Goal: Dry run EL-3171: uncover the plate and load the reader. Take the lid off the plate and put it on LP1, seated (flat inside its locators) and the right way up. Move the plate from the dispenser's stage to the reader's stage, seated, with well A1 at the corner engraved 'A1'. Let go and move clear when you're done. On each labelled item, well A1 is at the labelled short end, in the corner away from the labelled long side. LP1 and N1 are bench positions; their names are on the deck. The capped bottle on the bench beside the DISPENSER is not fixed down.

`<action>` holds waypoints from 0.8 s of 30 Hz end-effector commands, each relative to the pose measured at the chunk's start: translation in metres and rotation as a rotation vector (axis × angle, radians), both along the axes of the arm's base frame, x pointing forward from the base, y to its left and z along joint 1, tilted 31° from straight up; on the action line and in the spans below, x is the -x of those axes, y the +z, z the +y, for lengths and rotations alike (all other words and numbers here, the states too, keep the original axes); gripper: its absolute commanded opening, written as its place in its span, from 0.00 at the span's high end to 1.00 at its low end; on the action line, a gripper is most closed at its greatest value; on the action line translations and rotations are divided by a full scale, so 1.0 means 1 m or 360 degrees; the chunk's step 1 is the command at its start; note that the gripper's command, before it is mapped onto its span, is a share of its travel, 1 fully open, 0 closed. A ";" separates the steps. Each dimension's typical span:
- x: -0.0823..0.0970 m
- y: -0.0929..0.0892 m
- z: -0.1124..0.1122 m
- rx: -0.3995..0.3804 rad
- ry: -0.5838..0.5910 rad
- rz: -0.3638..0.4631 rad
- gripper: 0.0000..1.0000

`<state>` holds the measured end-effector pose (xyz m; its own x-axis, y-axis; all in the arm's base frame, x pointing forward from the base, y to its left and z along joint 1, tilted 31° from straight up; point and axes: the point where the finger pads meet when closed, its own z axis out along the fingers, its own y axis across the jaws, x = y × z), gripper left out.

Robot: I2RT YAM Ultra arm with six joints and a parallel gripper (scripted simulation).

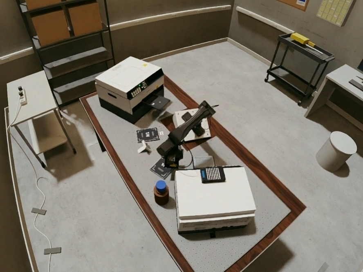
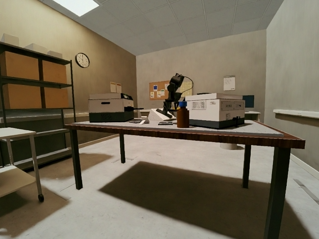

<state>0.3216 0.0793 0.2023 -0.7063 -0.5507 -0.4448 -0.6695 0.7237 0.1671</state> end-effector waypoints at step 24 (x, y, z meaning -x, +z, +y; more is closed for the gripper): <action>-0.017 -0.005 -0.032 -0.0164 -0.0431 0.0117 0.15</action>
<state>0.3360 0.0540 0.1857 -0.8505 -0.3502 -0.3925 -0.4749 0.8321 0.2865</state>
